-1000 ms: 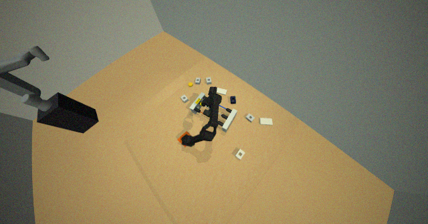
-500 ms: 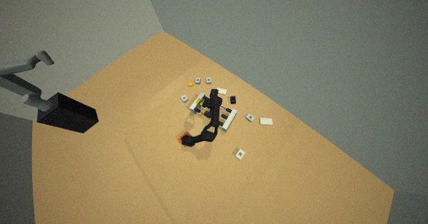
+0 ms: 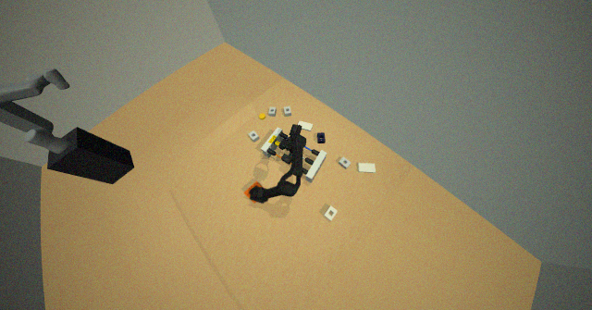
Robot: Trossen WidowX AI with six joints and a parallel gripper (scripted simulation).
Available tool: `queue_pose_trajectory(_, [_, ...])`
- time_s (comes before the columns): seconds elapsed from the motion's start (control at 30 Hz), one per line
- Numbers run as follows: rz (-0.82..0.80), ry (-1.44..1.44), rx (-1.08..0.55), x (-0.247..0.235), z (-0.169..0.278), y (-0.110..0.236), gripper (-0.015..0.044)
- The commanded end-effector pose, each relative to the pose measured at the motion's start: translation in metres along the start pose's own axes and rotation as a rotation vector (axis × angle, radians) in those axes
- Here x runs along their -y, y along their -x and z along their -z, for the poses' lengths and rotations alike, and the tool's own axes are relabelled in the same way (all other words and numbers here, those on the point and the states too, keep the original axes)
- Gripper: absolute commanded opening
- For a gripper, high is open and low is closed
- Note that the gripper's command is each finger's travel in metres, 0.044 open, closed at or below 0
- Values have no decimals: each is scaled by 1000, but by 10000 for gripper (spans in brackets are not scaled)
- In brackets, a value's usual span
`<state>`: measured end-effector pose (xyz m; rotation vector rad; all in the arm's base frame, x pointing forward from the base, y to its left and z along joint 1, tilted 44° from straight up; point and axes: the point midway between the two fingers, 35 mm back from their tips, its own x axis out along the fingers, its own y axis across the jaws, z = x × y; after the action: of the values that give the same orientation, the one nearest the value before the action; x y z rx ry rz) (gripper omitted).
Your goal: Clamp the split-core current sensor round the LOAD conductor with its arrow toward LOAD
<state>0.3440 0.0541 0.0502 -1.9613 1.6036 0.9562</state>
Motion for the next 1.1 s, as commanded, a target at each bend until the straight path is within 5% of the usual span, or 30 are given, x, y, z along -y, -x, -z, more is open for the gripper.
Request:
queue_pose_trajectory(0.0, [-6,2,-4,-1,1,-9,440])
queue_pose_trajectory(0.23, [-6,2,-4,-2,1,-16,440])
queue_pose_trajectory(1.0, [-2,0,-1,0,0,-12,287])
queue_pose_trajectory(1.07, [-2,0,-1,0,0,-12,234])
